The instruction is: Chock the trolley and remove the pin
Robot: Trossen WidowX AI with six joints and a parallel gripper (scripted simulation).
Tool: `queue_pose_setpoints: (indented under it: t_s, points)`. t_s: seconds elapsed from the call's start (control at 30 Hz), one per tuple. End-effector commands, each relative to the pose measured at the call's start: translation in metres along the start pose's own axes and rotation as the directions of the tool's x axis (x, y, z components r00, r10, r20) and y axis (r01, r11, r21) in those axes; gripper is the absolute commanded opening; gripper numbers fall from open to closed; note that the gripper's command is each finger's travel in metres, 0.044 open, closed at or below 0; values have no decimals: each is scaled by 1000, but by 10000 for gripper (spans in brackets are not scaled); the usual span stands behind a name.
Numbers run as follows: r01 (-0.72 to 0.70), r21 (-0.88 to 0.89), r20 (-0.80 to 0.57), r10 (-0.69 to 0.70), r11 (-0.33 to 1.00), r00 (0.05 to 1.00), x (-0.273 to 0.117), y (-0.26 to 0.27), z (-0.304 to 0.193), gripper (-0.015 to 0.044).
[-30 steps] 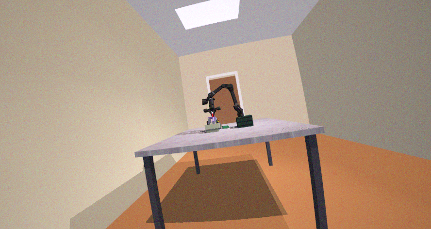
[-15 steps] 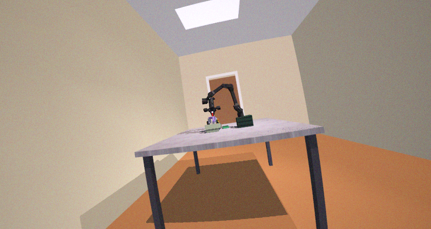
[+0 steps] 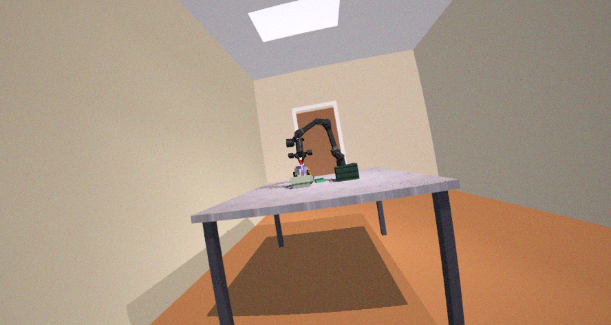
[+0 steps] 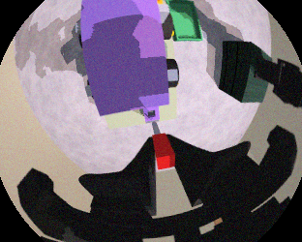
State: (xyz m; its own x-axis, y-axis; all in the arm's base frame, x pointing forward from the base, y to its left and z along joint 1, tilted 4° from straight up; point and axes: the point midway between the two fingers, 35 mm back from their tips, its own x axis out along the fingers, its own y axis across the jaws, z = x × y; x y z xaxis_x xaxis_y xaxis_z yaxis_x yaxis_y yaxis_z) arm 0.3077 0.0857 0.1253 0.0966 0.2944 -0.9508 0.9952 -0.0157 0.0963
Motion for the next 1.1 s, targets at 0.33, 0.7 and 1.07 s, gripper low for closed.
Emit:
queue_pose_setpoints:
  t_s: [0.33,0.7,1.07]
  points:
    - [-7,-2,-7,7,1000,1000,2,1,-22,0]
    - [-6,-1,-7,6,1000,1000,3,-13,-28,0]
    - [-3,0,-8,3,1000,1000,5,-46,-28,0]
